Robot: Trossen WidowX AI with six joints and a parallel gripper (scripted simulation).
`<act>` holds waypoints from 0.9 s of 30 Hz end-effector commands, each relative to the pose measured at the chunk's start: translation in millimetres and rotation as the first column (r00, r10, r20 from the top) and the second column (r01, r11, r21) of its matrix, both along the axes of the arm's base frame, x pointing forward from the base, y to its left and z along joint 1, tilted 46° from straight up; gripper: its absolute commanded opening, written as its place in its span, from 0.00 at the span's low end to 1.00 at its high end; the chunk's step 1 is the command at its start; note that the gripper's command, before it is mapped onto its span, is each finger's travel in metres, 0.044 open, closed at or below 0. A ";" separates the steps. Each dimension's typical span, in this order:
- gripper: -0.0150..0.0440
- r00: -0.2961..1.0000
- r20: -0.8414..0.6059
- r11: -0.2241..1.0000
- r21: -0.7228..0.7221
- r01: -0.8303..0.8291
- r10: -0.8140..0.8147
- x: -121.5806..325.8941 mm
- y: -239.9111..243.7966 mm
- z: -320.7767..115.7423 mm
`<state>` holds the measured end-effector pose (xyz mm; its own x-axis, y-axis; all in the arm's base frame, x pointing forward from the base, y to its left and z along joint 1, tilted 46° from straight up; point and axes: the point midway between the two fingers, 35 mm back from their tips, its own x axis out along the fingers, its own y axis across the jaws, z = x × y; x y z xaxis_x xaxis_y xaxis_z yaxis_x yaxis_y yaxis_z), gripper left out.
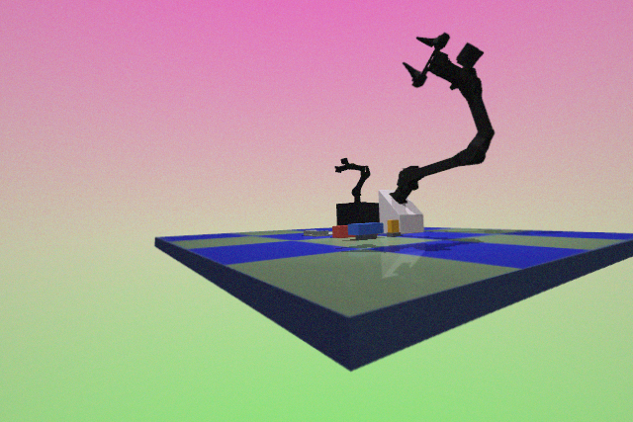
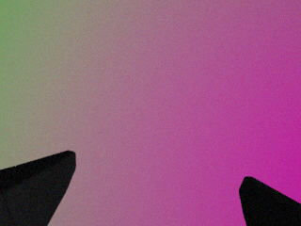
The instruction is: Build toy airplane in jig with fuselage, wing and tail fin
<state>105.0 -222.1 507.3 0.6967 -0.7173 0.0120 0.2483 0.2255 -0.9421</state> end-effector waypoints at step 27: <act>1.00 0.939 -0.024 -0.165 0.983 0.085 0.342 191.7 59.1 -375.9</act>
